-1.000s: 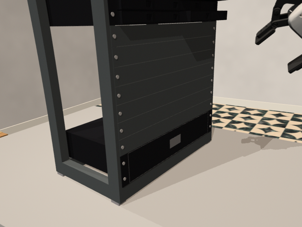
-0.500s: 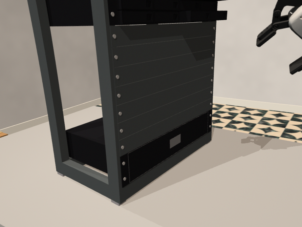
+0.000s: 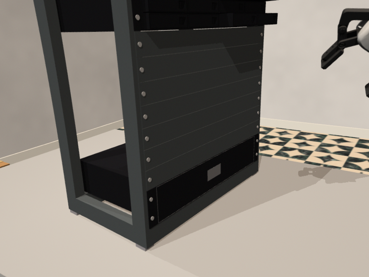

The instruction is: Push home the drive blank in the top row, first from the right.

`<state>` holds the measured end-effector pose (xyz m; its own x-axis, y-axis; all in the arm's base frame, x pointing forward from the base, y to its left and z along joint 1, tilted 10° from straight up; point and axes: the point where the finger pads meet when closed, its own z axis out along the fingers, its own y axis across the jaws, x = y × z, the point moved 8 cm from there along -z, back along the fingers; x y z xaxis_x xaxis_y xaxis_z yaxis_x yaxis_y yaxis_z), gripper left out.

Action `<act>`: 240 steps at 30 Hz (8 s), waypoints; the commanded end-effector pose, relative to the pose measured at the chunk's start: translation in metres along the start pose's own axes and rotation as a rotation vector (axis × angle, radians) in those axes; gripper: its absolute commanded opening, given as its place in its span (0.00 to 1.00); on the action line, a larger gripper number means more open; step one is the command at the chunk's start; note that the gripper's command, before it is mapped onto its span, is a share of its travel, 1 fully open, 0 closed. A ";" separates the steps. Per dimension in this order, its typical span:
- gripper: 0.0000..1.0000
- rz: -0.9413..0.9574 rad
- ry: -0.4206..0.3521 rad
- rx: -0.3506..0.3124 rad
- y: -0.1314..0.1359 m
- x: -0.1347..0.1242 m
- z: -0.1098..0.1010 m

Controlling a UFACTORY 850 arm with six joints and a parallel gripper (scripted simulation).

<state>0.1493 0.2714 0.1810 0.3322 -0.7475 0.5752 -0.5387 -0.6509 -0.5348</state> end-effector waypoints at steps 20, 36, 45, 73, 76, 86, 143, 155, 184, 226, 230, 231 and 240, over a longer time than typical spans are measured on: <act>1.00 -0.028 -0.050 -0.310 0.053 0.006 0.007; 1.00 0.014 -0.206 -0.609 0.100 -0.003 -0.002; 1.00 0.103 -0.376 -0.756 0.119 -0.018 -0.013; 1.00 0.490 -0.810 -0.673 0.087 -0.053 -0.014; 1.00 0.531 -0.836 -0.629 0.079 -0.053 -0.011; 1.00 0.677 -0.885 -0.404 0.047 -0.041 0.007; 1.00 0.636 -0.008 0.750 -0.025 0.181 0.049; 1.00 0.589 0.089 0.793 -0.023 0.196 0.043; 1.00 0.566 0.133 0.811 -0.023 0.203 0.040; 1.00 0.567 0.134 0.810 -0.083 0.190 0.087; 1.00 0.567 0.134 0.810 -0.083 0.190 0.087; 1.00 0.567 0.134 0.810 -0.083 0.190 0.087; 1.00 0.567 0.134 0.810 -0.083 0.190 0.087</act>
<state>0.3247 0.1716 0.2809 0.0725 -0.9871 0.1428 0.1150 -0.1339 -0.9843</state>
